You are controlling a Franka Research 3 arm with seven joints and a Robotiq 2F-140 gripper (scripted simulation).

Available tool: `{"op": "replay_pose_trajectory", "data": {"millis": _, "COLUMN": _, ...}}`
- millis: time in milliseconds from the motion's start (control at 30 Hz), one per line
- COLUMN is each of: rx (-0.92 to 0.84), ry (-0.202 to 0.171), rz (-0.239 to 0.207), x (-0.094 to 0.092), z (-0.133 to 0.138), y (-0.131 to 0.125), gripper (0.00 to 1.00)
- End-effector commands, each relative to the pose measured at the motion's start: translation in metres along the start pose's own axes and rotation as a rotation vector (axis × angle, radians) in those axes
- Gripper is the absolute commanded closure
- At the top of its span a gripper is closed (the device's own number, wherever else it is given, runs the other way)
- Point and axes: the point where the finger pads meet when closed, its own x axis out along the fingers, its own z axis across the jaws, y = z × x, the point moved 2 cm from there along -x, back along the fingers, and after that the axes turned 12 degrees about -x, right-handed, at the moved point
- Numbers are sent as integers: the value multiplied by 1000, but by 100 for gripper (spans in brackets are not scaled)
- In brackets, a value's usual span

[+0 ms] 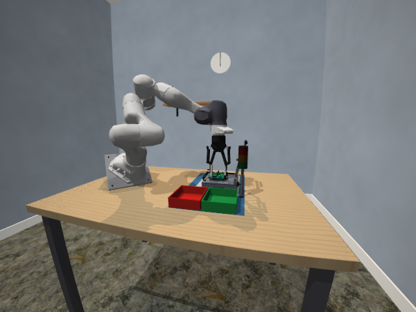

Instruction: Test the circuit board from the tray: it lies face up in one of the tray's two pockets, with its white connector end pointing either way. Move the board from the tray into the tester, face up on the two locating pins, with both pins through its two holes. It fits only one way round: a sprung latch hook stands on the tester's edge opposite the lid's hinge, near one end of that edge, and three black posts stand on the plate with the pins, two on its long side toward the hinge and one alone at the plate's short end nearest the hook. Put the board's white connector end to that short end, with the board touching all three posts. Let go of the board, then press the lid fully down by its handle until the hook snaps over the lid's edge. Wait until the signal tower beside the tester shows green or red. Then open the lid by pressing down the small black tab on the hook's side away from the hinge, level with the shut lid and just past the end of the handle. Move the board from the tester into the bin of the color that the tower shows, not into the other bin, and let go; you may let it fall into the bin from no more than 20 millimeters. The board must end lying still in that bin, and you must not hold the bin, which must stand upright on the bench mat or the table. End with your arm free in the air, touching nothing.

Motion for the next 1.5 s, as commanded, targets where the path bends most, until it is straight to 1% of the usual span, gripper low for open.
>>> {"op": "replay_pose_trajectory", "data": {"millis": 0, "rx": 0, "ry": 3, "rz": -1, "x": 0, "z": -1, "y": -1, "gripper": 54}}
{"op": "replay_pose_trajectory", "data": {"millis": 567, "rx": 0, "ry": 3, "rz": -1, "x": 4, "z": -2, "y": -1, "gripper": 54}}
{"op": "replay_pose_trajectory", "data": {"millis": 600, "rx": 0, "ry": 3, "rz": -1, "x": 4, "z": -2, "y": -1, "gripper": 42}}
{"op": "replay_pose_trajectory", "data": {"millis": 1467, "rx": 0, "ry": 3, "rz": -1, "x": 4, "z": -2, "y": -1, "gripper": 42}}
